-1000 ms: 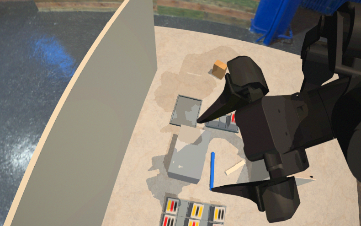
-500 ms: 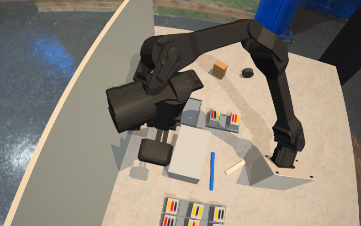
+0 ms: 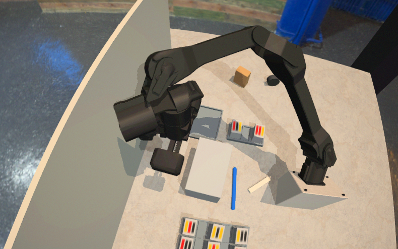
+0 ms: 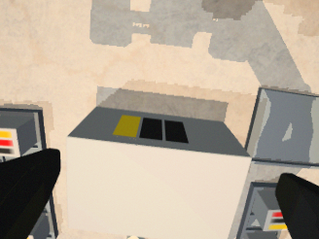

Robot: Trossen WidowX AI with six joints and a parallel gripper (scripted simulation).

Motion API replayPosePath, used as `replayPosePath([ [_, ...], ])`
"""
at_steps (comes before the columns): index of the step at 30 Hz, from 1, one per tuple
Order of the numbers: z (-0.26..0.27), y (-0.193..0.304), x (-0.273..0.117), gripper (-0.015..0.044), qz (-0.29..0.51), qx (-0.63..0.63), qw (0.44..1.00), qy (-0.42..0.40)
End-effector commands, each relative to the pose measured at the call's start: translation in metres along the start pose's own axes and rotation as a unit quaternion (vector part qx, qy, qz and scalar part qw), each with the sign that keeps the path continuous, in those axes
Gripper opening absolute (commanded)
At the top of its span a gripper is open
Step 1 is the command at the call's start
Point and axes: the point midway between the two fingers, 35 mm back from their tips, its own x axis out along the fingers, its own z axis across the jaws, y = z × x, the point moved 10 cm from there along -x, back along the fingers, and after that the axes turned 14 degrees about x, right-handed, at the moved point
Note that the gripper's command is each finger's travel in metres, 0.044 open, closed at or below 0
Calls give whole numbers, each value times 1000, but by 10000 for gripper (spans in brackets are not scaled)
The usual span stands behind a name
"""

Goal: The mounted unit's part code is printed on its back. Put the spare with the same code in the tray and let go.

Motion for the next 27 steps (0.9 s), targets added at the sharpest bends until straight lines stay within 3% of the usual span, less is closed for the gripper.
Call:
replayPosePath([
  [1, -1, 0, 2, 440, 5, 3, 1000, 1],
  [6, 8, 8, 2, 440, 5, -29, 1000, -2],
  [13, 78, 96, 9, 440, 2, -321, 947, -21],
  [21, 117, 214, 39, 440, -1, -631, 775, -19],
  [24, 118, 251, 54, 440, 1, -719, 695, -12],
  [27, 117, 264, 60, 440, 2, -747, 664, -10],
])
